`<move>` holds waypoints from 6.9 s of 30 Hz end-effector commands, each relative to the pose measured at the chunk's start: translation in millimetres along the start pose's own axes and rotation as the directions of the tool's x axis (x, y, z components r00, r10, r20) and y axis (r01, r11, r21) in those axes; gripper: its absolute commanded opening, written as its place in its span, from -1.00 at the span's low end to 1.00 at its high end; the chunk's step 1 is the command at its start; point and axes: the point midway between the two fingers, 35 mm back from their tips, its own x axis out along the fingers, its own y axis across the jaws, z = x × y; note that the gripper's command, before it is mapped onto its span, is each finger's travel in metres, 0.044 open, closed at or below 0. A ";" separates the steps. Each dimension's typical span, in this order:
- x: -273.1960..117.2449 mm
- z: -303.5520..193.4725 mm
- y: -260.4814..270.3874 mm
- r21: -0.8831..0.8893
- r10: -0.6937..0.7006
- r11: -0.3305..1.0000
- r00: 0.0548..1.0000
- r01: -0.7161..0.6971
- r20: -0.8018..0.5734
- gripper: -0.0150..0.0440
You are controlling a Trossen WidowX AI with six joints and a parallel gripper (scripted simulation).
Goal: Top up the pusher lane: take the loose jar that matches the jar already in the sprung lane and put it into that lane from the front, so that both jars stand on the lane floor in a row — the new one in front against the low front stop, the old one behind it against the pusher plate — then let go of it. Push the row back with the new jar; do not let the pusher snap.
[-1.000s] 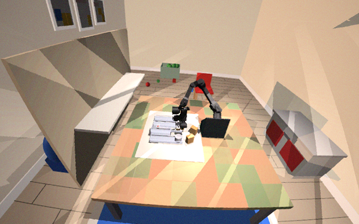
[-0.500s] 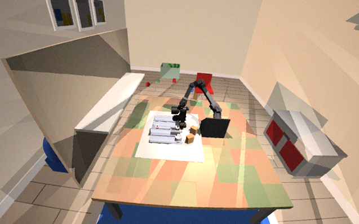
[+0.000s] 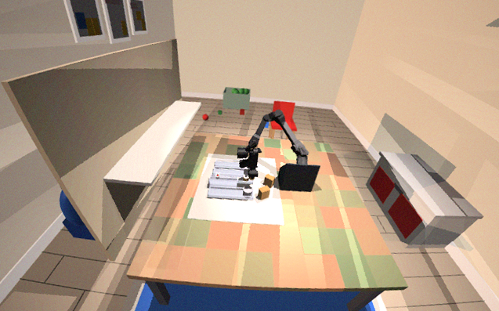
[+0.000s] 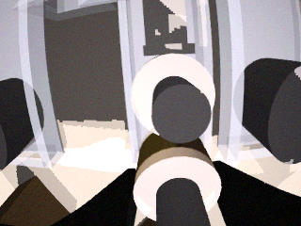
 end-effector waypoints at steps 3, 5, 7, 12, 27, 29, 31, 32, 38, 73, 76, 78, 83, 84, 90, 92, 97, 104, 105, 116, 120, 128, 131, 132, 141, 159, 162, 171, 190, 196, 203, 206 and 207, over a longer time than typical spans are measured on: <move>-3.8 11.7 -2.3 0.016 -0.003 1.000 1.000 0.003 0.021 -0.49; -4.1 12.5 -2.4 0.016 -0.003 1.000 1.000 0.003 0.021 -0.49; -4.5 13.3 -2.5 0.016 -0.003 1.000 1.000 0.003 0.021 -0.49; -5.3 15.2 -2.6 0.016 -0.003 1.000 1.000 0.003 0.021 -0.49; -5.2 17.4 -2.0 0.016 -0.003 1.000 1.000 0.003 0.021 -0.49; -5.2 17.4 -2.0 0.016 -0.003 1.000 1.000 0.003 0.021 -0.49; -5.2 17.4 -2.0 0.016 -0.003 1.000 1.000 0.003 0.021 -0.49; -5.2 17.4 -2.0 0.016 -0.003 1.000 1.000 0.003 0.021 -0.49; -5.1 17.4 -2.0 0.016 -0.003 1.000 1.000 0.003 0.021 -0.49; -2.7 17.4 -2.0 0.016 -0.003 1.000 1.000 0.003 0.021 -0.49; -2.7 17.4 -2.0 0.016 -0.003 1.000 1.000 0.003 0.021 -0.49; -2.7 17.5 -2.0 0.016 -0.003 1.000 1.000 0.003 0.021 -0.49; -2.8 18.2 -2.0 0.016 -0.003 1.000 1.000 0.003 0.022 -0.49; -2.8 18.3 -2.0 0.016 -0.003 1.000 1.000 0.003 0.022 -0.49; -2.8 19.1 -2.0 0.016 -0.003 1.000 1.000 0.003 0.022 -0.49; -2.8 19.4 -2.0 0.016 -0.003 1.000 1.000 0.003 0.022 -0.49; -2.8 20.1 -2.1 0.016 -0.003 1.000 1.000 0.003 0.022 -0.49; -1.9 20.4 -2.1 0.016 -0.003 1.000 1.000 0.003 0.022 -0.49; -1.5 20.4 -2.1 0.016 -0.003 1.000 1.000 0.003 0.022 -0.49; 2.9 20.6 -2.1 0.016 -0.003 1.000 1.000 0.003 0.022 -0.49; 4.4 20.5 -2.1 0.016 -0.003 1.000 1.000 0.003 0.022 -0.49; 7.6 20.5 -2.1 0.016 -0.003 1.000 1.000 0.003 0.022 -0.49; 8.8 20.5 -2.1 0.016 -0.003 1.000 1.000 0.003 0.021 -0.49; 9.2 20.4 -2.1 0.016 -0.003 1.000 1.000 0.003 0.021 -0.49; 12.7 19.9 -2.1 0.016 -0.003 1.000 1.000 0.003 0.021 -0.49; 19.5 18.1 -2.2 0.016 -0.004 1.000 1.000 0.004 0.021 -0.49; 20.6 17.8 -2.3 0.016 -0.004 1.000 1.000 0.004 0.021 -0.49; 21.2 16.3 -2.2 0.016 -0.004 1.000 1.000 0.004 0.021 -0.49; 21.3 13.1 -2.1 0.016 -0.004 1.000 1.000 0.004 0.021 -0.49; 21.4 12.1 -2.1 0.016 -0.004 1.000 1.000 0.004 0.021 -0.49; 21.4 10.9 -2.1 0.016 -0.004 1.000 1.000 0.004 0.021 -0.49; 21.4 10.4 -2.1 0.016 -0.004 1.000 1.000 0.004 0.021 -0.49; 21.4 10.2 -2.1 0.016 -0.004 1.000 1.000 0.004 0.021 -0.49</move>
